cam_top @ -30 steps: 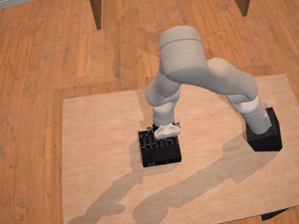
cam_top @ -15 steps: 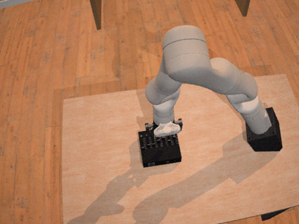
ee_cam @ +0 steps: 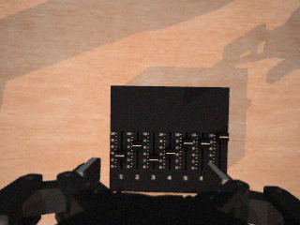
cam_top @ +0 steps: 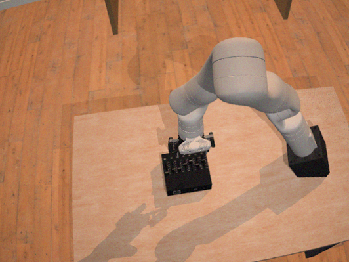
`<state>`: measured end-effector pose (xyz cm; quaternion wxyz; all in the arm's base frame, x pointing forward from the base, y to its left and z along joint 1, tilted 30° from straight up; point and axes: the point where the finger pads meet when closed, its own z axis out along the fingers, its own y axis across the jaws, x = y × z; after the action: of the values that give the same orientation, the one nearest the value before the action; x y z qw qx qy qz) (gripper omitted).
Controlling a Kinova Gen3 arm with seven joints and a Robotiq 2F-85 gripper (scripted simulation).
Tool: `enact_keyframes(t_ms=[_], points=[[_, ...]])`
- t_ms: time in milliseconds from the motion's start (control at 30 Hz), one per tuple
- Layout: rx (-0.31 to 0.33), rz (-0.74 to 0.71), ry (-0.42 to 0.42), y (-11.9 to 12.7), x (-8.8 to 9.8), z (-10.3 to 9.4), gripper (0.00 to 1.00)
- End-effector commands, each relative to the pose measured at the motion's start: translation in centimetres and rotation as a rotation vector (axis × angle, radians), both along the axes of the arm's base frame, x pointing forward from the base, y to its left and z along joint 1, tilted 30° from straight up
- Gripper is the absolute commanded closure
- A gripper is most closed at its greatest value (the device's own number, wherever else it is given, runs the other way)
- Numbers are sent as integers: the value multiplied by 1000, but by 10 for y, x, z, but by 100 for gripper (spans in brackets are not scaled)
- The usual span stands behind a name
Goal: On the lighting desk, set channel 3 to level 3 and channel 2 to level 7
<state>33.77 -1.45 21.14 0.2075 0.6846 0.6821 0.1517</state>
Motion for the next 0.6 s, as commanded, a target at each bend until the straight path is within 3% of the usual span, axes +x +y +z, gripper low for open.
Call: enact_keyframes(t_ms=[0,300,567], points=[[-22,23,-3,8,-4,11,0],[-22,24,-3,10,-15,31,0],[-22,23,-3,10,-18,36,0]])
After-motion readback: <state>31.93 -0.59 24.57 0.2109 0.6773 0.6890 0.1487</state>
